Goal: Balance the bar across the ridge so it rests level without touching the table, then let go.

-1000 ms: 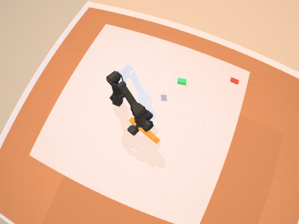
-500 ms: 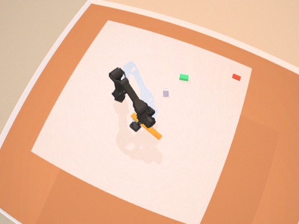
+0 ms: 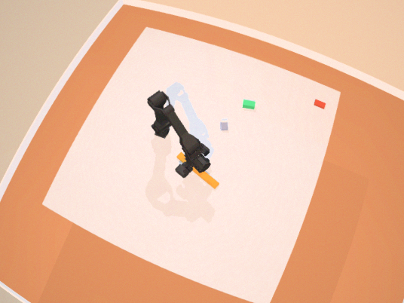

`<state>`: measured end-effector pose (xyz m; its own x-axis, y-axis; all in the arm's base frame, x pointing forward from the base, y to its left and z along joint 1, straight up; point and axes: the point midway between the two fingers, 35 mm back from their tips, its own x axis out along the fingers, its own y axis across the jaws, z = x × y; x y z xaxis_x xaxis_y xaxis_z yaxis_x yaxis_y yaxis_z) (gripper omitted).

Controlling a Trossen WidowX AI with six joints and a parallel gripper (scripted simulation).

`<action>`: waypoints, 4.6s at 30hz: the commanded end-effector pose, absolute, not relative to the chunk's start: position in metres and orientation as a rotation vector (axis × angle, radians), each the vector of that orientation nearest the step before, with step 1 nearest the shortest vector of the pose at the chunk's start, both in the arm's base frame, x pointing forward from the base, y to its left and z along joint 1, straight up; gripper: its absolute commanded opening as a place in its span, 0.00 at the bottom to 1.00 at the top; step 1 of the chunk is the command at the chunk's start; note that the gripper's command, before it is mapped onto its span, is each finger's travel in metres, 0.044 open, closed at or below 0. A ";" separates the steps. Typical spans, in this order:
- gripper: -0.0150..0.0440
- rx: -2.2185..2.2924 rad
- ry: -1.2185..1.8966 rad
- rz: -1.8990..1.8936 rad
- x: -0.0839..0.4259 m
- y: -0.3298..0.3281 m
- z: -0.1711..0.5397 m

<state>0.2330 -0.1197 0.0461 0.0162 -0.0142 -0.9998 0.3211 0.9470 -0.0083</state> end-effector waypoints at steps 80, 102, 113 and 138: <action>0.25 0.499 1.491 -0.490 0.277 -0.022 0.154; 0.25 0.672 1.448 -0.650 0.288 0.057 0.155; 0.25 0.756 1.423 -0.728 0.286 0.098 0.156; 0.25 0.907 1.371 -0.868 0.273 0.177 0.155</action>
<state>0.2728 0.1716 0.1546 0.0205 0.0091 -0.9997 0.9022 0.4307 0.0224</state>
